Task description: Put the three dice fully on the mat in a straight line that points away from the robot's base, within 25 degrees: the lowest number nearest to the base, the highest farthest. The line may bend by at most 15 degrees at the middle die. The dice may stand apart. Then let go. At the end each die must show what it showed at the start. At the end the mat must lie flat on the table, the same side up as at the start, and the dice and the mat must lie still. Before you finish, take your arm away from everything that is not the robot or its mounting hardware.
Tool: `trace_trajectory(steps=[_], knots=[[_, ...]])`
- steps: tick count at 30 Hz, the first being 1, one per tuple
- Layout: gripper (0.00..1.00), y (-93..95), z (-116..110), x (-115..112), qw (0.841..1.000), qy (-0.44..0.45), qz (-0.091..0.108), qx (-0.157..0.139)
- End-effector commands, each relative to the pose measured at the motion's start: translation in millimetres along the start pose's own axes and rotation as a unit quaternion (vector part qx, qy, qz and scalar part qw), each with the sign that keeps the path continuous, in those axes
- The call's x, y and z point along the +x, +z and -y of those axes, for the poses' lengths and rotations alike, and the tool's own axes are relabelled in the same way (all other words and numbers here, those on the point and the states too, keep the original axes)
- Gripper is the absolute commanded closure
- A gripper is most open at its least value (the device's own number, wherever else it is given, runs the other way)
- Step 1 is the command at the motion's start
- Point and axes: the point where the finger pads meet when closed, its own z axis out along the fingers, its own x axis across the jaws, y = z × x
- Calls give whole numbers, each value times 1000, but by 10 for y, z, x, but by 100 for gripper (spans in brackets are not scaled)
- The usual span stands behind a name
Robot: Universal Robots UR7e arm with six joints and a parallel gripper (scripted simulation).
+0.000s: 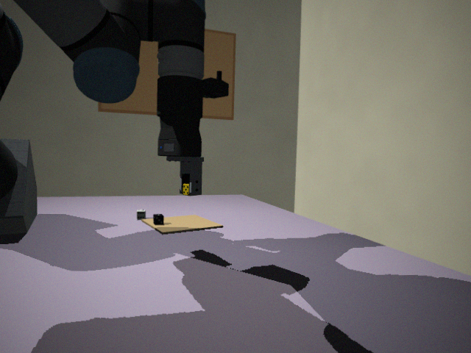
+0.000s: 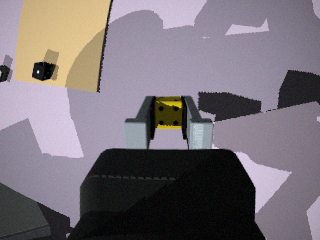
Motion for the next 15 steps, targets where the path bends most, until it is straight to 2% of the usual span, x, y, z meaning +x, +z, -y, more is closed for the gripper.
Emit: trace_trajectory(steps=[1,15], knots=[[60,-81,0,1,1000,0,0,0],[60,-125,0,1,1000,0,0,0]])
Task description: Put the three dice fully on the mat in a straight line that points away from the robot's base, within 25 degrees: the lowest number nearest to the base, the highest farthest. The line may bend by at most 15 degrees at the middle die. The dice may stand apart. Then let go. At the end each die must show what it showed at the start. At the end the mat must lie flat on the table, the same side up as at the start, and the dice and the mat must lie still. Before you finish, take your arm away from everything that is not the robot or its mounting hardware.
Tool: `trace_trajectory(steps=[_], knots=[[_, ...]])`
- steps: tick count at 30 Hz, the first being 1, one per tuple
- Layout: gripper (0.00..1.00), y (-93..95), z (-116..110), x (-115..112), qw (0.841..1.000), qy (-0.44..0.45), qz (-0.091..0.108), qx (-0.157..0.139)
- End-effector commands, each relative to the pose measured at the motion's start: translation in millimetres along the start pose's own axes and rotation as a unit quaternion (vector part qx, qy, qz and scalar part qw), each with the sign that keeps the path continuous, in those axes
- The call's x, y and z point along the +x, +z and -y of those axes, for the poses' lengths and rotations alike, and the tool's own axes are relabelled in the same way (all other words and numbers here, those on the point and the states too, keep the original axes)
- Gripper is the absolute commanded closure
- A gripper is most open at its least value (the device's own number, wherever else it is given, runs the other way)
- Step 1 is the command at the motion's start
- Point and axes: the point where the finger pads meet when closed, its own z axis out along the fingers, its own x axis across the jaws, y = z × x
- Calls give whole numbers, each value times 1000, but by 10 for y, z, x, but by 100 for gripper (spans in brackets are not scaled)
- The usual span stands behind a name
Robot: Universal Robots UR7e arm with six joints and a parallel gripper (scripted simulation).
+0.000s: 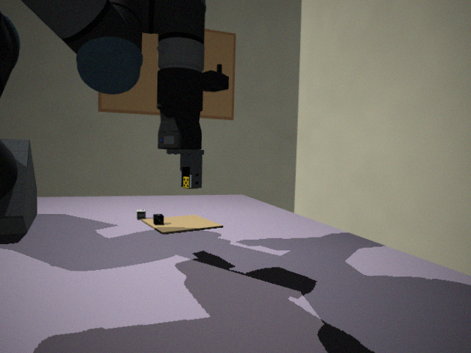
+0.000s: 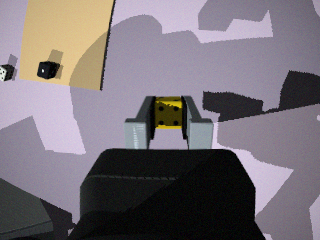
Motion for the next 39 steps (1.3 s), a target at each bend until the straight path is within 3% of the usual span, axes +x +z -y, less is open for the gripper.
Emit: trace_trajectory(steps=[1,11,15,26,28,34,39], knots=[[60,-4,1,1,1000,0,0,0],[60,-5,28,-26,1000,4,0,0],[60,-9,125,-134,1000,20,3,1],[60,-36,597,-863,994,110,7,1],[60,-36,597,-863,994,110,7,1],[60,-44,753,-1271,988,154,3,0],[60,-44,798,-1434,985,172,0,0]])
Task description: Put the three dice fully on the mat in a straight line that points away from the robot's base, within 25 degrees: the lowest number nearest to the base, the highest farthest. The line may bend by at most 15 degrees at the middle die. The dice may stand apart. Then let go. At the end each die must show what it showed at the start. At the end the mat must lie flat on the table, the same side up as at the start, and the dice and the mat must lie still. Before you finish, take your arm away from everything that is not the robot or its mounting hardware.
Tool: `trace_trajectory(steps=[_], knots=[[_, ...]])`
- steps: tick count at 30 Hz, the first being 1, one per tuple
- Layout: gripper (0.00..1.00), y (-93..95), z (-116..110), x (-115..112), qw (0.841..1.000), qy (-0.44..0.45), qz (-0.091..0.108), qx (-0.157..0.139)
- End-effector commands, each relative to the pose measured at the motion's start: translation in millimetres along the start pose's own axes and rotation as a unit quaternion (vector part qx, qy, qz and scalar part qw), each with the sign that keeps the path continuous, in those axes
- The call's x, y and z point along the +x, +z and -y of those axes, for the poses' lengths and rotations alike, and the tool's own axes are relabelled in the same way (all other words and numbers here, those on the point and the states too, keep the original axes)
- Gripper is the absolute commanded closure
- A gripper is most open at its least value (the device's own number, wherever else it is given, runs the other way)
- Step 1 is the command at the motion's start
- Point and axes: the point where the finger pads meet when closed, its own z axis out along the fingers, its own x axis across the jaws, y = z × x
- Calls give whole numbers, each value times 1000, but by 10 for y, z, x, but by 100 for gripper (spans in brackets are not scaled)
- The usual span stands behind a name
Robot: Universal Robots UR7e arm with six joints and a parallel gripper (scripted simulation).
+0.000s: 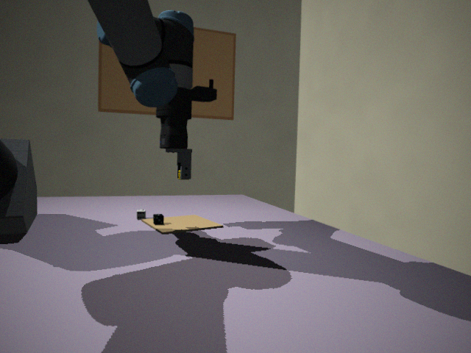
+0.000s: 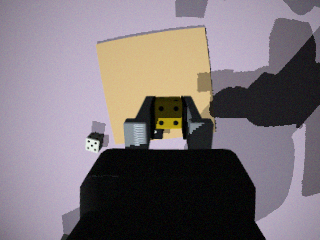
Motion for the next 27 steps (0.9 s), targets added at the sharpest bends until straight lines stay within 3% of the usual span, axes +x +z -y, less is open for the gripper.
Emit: trace_trajectory(steps=[1,27], knots=[[60,-4,-4,-143,1000,16,-2,1],[60,59,-4,-152,1000,17,-2,1]])
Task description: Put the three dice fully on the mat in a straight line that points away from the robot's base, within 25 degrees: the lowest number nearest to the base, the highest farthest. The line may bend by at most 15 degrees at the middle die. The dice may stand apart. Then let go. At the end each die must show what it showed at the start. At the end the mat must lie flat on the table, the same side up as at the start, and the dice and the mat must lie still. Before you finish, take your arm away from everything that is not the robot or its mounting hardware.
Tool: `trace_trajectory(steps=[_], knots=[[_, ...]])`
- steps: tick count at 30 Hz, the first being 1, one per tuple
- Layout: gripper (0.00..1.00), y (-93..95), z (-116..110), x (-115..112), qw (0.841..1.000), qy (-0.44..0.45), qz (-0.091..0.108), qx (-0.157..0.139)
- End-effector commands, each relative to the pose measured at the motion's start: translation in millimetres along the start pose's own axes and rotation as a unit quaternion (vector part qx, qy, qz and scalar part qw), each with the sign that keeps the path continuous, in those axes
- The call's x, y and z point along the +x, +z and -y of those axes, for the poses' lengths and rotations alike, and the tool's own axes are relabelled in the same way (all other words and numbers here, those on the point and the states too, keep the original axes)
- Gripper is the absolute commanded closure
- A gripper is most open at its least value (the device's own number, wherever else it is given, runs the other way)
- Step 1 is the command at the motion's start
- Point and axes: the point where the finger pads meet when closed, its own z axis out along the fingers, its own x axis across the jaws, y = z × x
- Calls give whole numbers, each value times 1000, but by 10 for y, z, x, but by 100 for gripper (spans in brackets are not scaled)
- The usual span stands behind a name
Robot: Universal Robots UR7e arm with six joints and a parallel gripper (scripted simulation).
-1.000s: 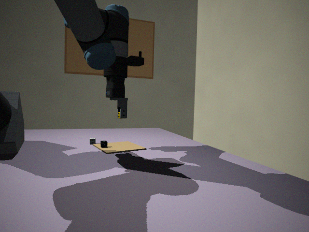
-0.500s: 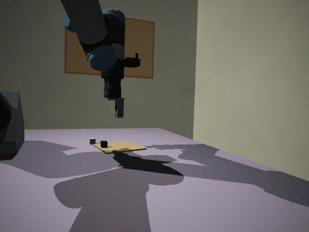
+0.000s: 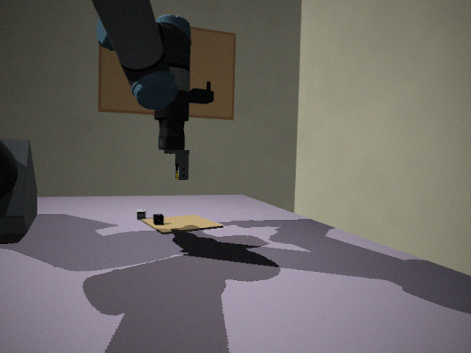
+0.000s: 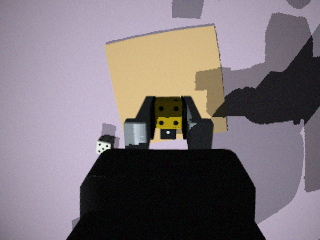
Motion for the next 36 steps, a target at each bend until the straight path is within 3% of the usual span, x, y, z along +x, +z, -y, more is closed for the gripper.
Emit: trace_trajectory(steps=[1,13,27,36], knots=[[60,53,1,-1,1000,0,0,0],[60,338,2,-2,1000,0,0,0],[60,794,3,-3,1000,0,0,0],[60,906,4,-4,1000,0,0,0]])
